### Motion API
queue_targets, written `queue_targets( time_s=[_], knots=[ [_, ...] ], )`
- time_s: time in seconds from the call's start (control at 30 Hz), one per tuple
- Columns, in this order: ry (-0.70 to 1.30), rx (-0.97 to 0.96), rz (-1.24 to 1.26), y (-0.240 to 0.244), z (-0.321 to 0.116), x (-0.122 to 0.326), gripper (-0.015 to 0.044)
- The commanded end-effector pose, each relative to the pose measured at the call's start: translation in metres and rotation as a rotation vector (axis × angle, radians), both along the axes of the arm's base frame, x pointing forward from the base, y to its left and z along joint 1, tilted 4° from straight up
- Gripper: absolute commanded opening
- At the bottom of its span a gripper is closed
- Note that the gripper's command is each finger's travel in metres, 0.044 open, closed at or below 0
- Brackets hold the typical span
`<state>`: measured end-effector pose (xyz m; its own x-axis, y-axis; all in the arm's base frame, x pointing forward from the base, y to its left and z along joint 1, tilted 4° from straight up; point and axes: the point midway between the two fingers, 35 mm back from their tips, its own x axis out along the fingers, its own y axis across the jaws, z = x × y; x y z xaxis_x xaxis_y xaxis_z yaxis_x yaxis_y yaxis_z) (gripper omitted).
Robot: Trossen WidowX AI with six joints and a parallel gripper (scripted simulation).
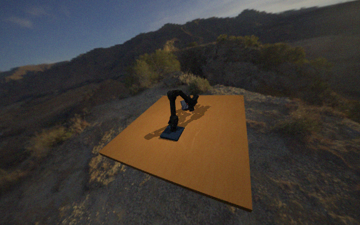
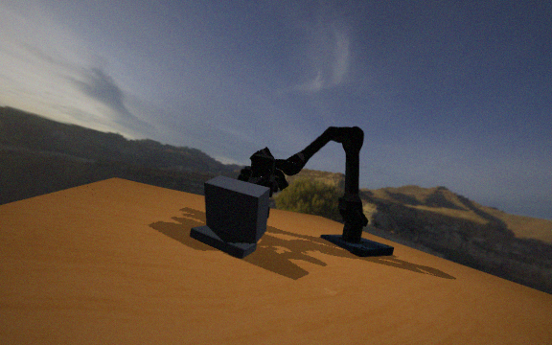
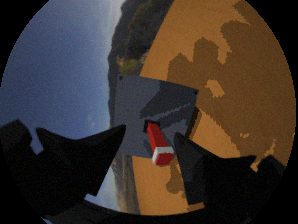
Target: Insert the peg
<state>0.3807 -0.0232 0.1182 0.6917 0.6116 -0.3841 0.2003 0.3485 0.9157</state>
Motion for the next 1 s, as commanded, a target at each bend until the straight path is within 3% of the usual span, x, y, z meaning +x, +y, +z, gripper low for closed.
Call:
queue_targets(
  time_s=[0.0, 0.03, 0.97],
  knots=[
    [0.001, -0.002, 0.001, -0.002, 0.001, -0.001, 0.042],
    [0.002, -0.003, 0.001, -0.002, 0.001, -0.002, 0.044],
    [0.025, -0.016, 0.003, -0.031, 0.009, -0.026, 0.044]
  ],
)
